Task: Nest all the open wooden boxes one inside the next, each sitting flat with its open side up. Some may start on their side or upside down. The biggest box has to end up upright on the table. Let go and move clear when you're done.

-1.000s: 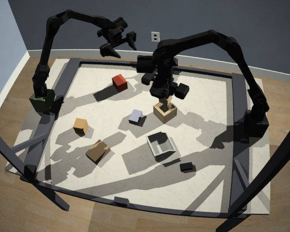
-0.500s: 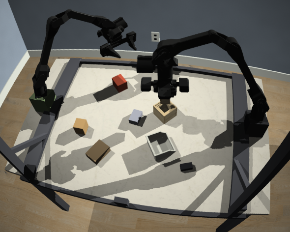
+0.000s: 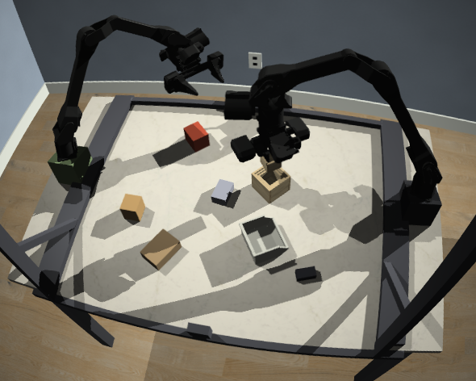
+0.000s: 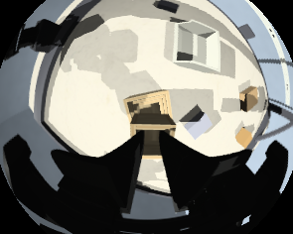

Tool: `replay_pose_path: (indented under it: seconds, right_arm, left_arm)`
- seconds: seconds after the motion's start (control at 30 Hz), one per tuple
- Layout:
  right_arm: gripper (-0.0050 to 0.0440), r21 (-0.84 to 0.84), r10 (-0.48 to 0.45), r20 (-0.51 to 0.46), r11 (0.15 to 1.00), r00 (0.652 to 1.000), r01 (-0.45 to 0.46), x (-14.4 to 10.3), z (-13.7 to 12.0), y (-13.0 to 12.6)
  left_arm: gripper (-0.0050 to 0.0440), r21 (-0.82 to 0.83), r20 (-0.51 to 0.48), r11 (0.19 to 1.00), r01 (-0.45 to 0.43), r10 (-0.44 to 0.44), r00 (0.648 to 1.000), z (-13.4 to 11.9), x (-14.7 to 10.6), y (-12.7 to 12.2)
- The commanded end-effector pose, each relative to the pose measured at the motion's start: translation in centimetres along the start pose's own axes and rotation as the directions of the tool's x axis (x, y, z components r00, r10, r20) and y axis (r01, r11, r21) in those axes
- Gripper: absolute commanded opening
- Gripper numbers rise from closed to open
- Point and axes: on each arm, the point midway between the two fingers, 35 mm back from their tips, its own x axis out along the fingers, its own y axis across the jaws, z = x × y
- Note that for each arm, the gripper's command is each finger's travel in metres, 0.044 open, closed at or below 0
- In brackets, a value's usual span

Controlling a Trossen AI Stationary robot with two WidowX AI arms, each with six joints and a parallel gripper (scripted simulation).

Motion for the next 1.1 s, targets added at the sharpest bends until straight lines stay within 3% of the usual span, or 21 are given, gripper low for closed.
replay_pose_path:
  seconds: [0.0,0.23,1.07]
  right_arm:
    - [0.0153,-0.116,-0.021,-0.014,0.993,1.000,0.019,-0.9,-0.3,-0.2]
    - [0.0153,-0.238,-0.021,-0.014,0.971,1.000,0.017,-0.9,-0.3,-0.2]
    - [0.0153,-0.241,-0.005,-0.006,0.971,1.000,0.004,2.2,-0.2,0.0]
  left_arm:
    - [0.0400,0.027,0.003,1.000,-0.008,0.008,1.000,0.8,-0.3,0.3]
    - [0.0400,0.027,0.003,1.000,-0.008,0.008,1.000,0.8,-0.3,0.3]
    - [0.0400,0.027,0.003,1.000,-0.008,0.008,1.000,0.8,-0.3,0.3]
